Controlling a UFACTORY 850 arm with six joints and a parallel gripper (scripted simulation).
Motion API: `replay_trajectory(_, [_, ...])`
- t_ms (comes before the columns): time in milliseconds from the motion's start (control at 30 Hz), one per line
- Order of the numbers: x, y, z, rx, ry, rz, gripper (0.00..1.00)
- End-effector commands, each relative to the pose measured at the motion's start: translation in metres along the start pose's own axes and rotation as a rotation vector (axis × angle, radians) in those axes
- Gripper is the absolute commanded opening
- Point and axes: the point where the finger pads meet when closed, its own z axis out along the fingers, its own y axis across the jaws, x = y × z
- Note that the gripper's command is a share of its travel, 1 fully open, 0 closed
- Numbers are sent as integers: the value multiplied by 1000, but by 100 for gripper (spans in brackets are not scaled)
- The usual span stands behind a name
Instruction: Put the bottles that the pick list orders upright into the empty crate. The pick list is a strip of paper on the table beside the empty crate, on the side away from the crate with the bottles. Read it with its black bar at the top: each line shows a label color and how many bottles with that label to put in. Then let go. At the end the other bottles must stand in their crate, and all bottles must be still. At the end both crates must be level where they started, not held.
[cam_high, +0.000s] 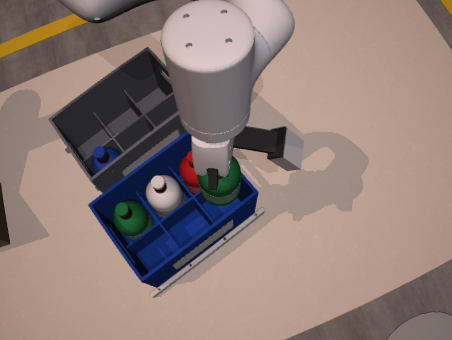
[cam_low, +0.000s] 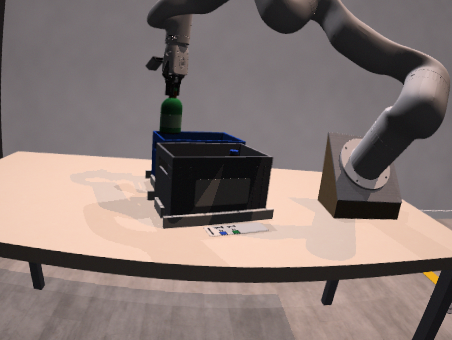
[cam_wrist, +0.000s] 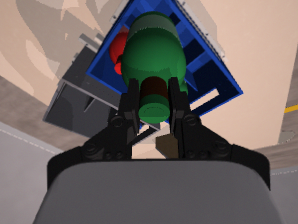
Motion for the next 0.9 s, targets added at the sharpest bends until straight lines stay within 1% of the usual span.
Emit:
replay_trajectory(0, [0,0,-8,0,2,-1,0])
replay_trajectory(100, [0,0,-12,0,2,-1,0])
replay_trajectory(400, [1,0,-12,0,2,-1,0])
replay_trajectory(867, [-20,-12,-12,0,2,-1,0])
